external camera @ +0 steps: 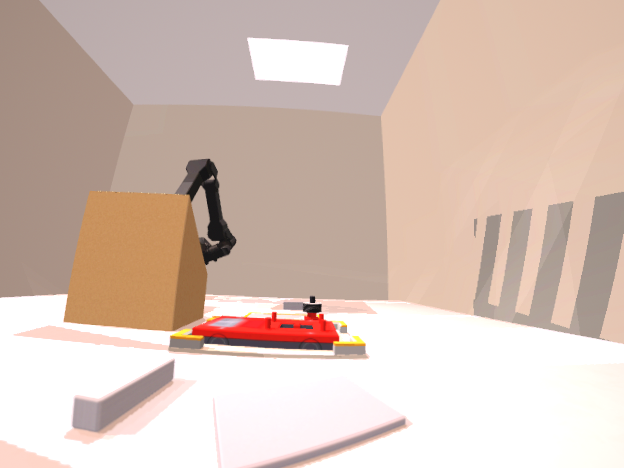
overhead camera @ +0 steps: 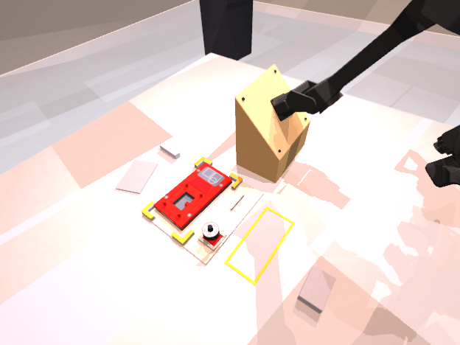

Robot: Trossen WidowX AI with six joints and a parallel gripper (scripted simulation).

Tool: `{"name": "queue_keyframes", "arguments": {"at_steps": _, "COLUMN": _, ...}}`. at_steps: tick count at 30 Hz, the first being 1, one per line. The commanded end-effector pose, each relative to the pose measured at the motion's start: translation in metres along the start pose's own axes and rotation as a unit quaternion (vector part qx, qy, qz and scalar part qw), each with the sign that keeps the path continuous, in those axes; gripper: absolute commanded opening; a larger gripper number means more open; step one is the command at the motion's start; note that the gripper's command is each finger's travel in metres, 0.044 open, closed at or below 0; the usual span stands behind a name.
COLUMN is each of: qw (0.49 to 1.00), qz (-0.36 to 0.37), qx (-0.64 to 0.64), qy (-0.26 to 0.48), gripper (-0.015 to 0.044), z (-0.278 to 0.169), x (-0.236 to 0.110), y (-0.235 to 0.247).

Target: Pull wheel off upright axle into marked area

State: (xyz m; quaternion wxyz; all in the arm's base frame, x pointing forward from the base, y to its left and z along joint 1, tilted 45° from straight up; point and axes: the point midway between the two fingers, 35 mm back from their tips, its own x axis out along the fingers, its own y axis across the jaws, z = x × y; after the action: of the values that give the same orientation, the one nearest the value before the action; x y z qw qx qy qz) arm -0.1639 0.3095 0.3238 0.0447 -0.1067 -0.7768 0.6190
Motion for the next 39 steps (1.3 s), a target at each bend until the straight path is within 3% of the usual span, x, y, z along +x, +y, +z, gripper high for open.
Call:
{"name": "queue_keyframes", "arguments": {"at_steps": 1, "qw": 0.988, "qz": 0.032, "qx": 0.127, "qy": 0.08, "gripper": 0.03, "z": -0.041, "x": -0.034, "y": 0.034}}
{"name": "queue_keyframes", "arguments": {"at_steps": 8, "qw": 0.914, "qz": 0.046, "qx": 0.337, "qy": 0.223, "gripper": 0.03, "z": -0.092, "x": -0.114, "y": 0.088}}
{"name": "queue_keyframes", "arguments": {"at_steps": 18, "qw": 0.723, "qz": -0.001, "qx": 0.557, "qy": 0.408, "gripper": 0.03, "z": -0.116, "x": -0.254, "y": 0.163}}
{"name": "queue_keyframes", "arguments": {"at_steps": 26, "qw": 0.514, "qz": -0.088, "qx": 0.682, "qy": 0.513, "gripper": 0.03, "z": -0.087, "x": -0.368, "y": 0.217}}
{"name": "queue_keyframes", "arguments": {"at_steps": 30, "qw": 0.435, "qz": -0.124, "qx": 0.716, "qy": 0.532, "gripper": 0.03, "z": -0.069, "x": -0.401, "y": 0.233}}
{"name": "queue_keyframes", "arguments": {"at_steps": 39, "qw": 0.098, "qz": -0.281, "qx": 0.803, "qy": 0.516, "gripper": 0.03, "z": 0.028, "x": -0.487, "y": 0.288}}
